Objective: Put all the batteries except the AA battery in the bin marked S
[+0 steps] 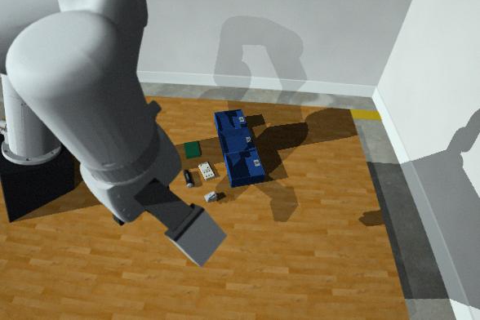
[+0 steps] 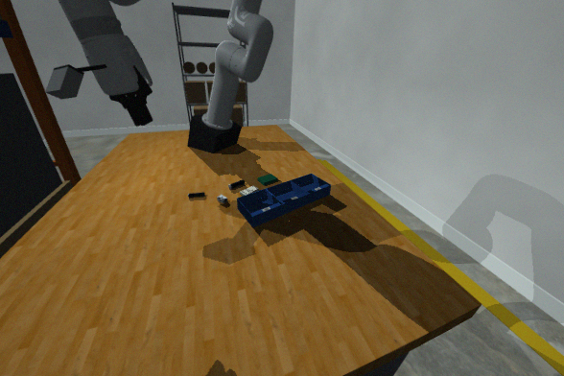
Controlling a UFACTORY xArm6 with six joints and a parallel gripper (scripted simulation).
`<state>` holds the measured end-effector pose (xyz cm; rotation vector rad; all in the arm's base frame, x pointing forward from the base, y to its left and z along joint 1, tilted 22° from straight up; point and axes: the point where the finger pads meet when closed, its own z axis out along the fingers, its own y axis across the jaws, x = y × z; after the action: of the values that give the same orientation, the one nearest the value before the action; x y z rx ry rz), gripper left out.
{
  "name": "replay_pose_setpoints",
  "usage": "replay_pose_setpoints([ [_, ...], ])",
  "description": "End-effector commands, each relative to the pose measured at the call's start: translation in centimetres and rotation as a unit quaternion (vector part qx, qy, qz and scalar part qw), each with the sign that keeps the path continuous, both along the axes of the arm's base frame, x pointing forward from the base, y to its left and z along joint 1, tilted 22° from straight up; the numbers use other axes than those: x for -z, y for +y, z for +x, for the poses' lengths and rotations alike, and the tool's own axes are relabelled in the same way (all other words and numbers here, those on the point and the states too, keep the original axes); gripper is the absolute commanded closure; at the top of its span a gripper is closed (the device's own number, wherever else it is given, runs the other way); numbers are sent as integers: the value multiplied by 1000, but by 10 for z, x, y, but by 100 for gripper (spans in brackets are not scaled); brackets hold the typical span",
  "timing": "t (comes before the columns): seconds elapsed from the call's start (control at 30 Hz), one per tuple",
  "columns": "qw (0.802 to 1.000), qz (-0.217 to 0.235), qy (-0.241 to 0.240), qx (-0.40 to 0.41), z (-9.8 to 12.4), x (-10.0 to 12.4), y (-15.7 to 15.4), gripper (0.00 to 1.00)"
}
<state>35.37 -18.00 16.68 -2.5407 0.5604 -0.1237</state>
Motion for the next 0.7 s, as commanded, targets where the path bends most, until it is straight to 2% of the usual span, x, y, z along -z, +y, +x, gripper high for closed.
replay_pose_setpoints([
  [0.0, 1000, -20, -8, -18, 4, -9, 20, 93],
  [0.03, 1000, -20, -8, -18, 4, -9, 20, 93],
  [0.1, 997, -47, -21, -52, 4, -13, 36, 93],
  [0.27, 997, -47, -22, -52, 5, -16, 47, 93],
  [0.33, 993, -73, -38, -87, 4, -20, 63, 93],
  [0.4, 993, -73, -38, -87, 4, -23, 74, 93],
  [0.5, 993, -73, -38, -87, 4, -23, 74, 93],
  [0.57, 986, -98, -56, -121, 2, -27, 90, 93],
  [0.67, 986, -98, -56, -121, 1, -29, 99, 93],
])
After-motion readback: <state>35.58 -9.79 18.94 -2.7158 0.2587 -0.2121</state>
